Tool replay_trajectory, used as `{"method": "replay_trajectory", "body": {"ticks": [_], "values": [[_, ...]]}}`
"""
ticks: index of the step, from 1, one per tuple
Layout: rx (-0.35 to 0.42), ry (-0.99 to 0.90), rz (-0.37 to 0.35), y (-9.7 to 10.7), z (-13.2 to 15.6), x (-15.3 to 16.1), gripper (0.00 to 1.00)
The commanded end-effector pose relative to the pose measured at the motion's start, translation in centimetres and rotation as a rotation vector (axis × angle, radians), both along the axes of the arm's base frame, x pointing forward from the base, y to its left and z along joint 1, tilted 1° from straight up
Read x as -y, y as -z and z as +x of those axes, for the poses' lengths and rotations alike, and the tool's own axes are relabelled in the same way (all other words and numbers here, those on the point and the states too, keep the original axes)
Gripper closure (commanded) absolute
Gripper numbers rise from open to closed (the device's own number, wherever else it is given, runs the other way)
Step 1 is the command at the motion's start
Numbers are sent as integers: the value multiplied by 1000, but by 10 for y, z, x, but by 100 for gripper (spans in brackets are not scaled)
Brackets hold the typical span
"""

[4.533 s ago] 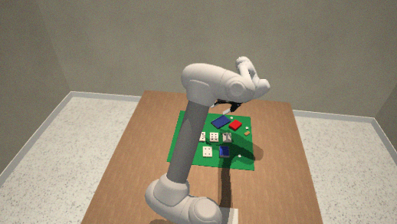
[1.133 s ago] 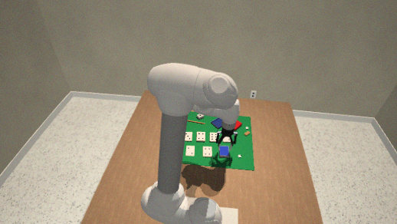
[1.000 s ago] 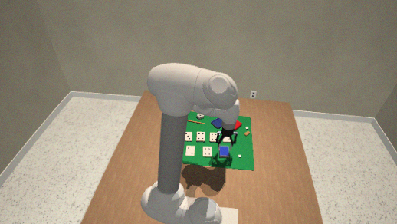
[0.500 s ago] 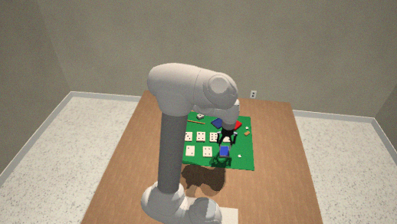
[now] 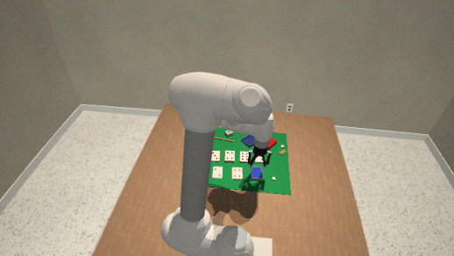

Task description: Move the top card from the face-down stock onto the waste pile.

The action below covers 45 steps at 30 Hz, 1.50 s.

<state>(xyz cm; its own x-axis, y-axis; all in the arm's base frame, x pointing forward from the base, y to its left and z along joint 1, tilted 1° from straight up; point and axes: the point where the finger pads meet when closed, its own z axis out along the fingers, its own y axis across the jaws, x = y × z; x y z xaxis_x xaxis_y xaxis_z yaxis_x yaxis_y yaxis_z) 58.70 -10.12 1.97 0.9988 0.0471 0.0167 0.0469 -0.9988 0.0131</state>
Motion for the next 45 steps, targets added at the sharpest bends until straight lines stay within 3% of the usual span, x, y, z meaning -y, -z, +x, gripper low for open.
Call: {"method": "replay_trajectory", "body": {"ticks": [1,5,6,45], "values": [[2,-6,-4,3,-1,-2,58],[2,-6,-4,3,-1,-2,58],[2,-6,-4,3,-1,-2,50],[2,-6,-4,5,-1,-2,50]]}}
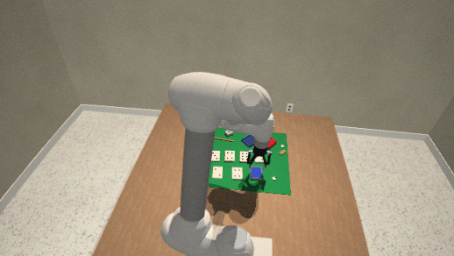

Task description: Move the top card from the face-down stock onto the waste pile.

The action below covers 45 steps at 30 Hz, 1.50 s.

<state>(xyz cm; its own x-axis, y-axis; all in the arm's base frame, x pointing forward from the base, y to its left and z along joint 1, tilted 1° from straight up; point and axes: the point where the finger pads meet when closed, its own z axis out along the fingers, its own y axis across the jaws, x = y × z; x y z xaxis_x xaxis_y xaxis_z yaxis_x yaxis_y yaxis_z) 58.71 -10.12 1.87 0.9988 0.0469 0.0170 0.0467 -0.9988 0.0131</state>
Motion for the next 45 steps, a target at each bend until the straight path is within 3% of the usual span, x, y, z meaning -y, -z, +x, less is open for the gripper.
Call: {"method": "replay_trajectory", "body": {"ticks": [1,45], "values": [[1,-6,-4,5,-1,-2,50],[1,-6,-4,14,-2,-3,50]]}}
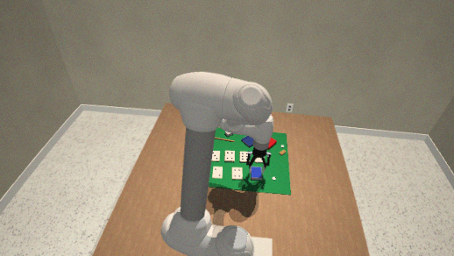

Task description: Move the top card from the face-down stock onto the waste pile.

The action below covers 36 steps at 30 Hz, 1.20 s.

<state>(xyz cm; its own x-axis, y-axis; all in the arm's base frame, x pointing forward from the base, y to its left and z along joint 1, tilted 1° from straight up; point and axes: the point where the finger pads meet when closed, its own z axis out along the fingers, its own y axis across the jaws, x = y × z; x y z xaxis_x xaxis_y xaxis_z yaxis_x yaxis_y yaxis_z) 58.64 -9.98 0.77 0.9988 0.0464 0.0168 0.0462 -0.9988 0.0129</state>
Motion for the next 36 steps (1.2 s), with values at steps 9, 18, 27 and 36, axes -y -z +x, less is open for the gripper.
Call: {"method": "replay_trajectory", "body": {"ticks": [9,18,27,36], "values": [[1,-7,-5,5,-1,-2,50],[1,-7,-5,6,-1,-2,50],[1,-7,-5,6,-1,-2,50],[1,-7,-5,6,-1,-2,57]]}}
